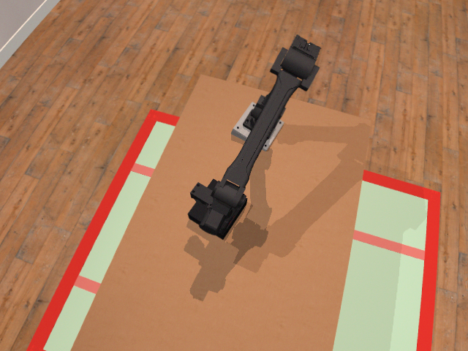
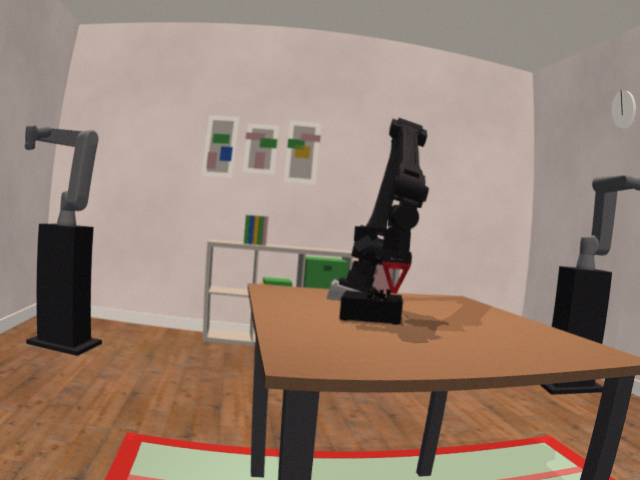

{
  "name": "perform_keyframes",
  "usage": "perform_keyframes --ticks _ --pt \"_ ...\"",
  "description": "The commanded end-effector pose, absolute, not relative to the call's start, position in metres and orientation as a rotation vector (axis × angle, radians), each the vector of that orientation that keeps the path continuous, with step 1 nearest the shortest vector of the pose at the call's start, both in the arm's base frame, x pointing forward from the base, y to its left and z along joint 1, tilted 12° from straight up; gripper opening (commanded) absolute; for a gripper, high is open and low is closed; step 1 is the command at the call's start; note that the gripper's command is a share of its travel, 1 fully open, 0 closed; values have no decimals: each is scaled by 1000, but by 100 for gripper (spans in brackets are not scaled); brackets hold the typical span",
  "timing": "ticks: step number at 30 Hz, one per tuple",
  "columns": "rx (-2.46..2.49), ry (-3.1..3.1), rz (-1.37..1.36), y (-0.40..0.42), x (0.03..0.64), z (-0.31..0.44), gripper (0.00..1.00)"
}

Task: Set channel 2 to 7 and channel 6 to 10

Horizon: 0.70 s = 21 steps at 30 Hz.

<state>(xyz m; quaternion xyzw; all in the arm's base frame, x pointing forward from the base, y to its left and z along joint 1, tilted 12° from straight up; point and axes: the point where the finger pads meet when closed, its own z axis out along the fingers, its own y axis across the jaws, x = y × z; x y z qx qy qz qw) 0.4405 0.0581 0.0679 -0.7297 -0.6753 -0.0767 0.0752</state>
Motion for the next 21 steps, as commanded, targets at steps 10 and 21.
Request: perform_keyframes --ticks 10,21 --pt "-2199 -2028 -240 61 446 60 0" --pt "-2202 -2041 -265 62 450 68 0"
